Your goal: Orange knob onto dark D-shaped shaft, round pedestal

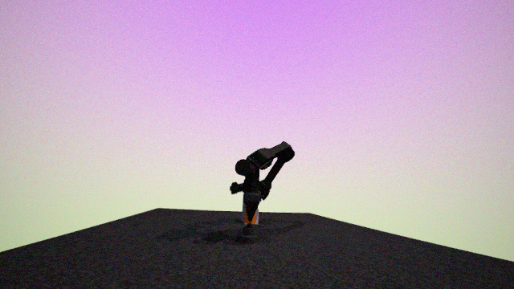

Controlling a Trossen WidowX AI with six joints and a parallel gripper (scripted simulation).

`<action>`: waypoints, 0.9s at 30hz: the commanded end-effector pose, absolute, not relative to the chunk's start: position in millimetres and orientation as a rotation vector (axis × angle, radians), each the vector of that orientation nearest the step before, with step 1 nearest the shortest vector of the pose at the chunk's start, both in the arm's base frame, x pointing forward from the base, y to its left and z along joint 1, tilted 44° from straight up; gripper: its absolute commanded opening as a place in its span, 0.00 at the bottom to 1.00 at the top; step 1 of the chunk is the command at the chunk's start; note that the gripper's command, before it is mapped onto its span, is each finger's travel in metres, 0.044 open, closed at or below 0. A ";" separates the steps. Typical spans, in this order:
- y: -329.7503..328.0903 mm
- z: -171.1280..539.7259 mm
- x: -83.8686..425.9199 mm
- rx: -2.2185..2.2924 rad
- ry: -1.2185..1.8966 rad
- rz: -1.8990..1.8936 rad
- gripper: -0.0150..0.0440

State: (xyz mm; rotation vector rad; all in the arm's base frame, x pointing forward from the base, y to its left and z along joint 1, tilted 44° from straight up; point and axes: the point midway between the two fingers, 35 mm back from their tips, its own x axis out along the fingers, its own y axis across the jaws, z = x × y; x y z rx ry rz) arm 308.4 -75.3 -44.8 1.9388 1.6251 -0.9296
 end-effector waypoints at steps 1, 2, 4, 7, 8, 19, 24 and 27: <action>-75.4 -45.4 308.4 1.940 1.623 -0.930 0.25; -75.4 -45.4 308.4 1.940 1.623 -0.930 0.25; -75.4 -45.4 308.4 1.940 1.623 -0.930 0.25; -75.2 -45.7 308.4 1.928 1.626 -0.911 0.25; -75.2 -45.7 308.4 1.928 1.626 -0.911 0.25; -75.0 -45.9 308.4 1.934 1.624 -0.920 0.25; -74.8 -46.1 308.5 1.963 1.617 -0.963 0.25; -74.7 -46.1 308.5 1.951 1.620 -0.946 0.25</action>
